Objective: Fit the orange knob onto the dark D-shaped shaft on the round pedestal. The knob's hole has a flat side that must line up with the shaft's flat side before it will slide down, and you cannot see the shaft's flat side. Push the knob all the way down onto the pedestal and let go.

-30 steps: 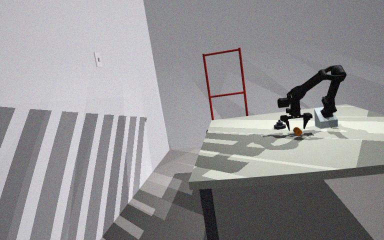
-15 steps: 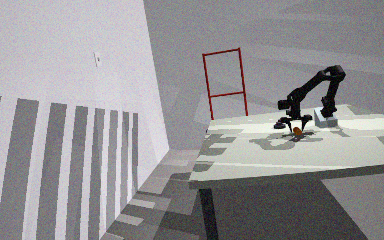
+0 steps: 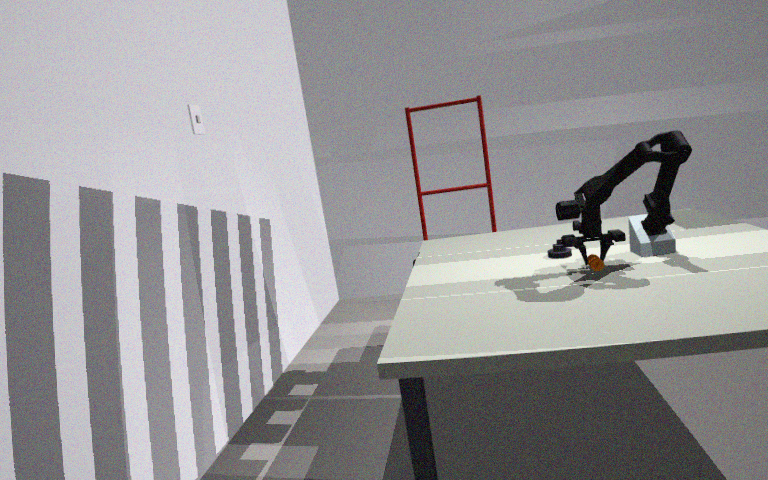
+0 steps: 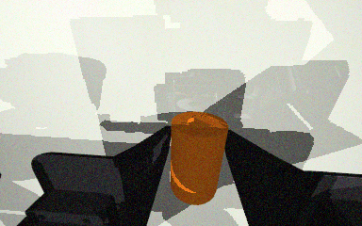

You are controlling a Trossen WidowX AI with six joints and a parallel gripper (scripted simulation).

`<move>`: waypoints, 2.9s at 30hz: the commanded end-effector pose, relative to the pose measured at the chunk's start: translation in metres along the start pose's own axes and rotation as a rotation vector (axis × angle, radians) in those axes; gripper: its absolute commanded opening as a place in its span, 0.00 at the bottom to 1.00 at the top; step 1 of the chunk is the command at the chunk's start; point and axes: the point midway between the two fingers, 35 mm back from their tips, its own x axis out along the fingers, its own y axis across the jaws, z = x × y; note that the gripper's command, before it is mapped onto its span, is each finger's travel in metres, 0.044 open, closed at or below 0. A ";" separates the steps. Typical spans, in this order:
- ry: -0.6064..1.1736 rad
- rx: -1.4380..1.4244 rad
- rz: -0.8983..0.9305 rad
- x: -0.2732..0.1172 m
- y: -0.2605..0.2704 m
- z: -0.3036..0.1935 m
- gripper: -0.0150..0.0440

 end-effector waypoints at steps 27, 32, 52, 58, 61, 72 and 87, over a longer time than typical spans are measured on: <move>-0.323 0.000 -0.001 -0.012 0.000 -0.017 0.56; -0.397 0.000 -0.001 -0.014 0.000 -0.022 0.56; -0.724 0.000 -0.001 -0.020 0.000 -0.043 0.56; -0.824 0.000 -0.001 -0.020 0.000 -0.050 0.56; -0.874 0.000 -0.002 -0.020 0.000 -0.053 0.56; -1.059 0.000 -0.002 -0.018 -0.001 -0.065 0.56; -1.112 0.000 -0.004 -0.017 -0.001 -0.069 0.69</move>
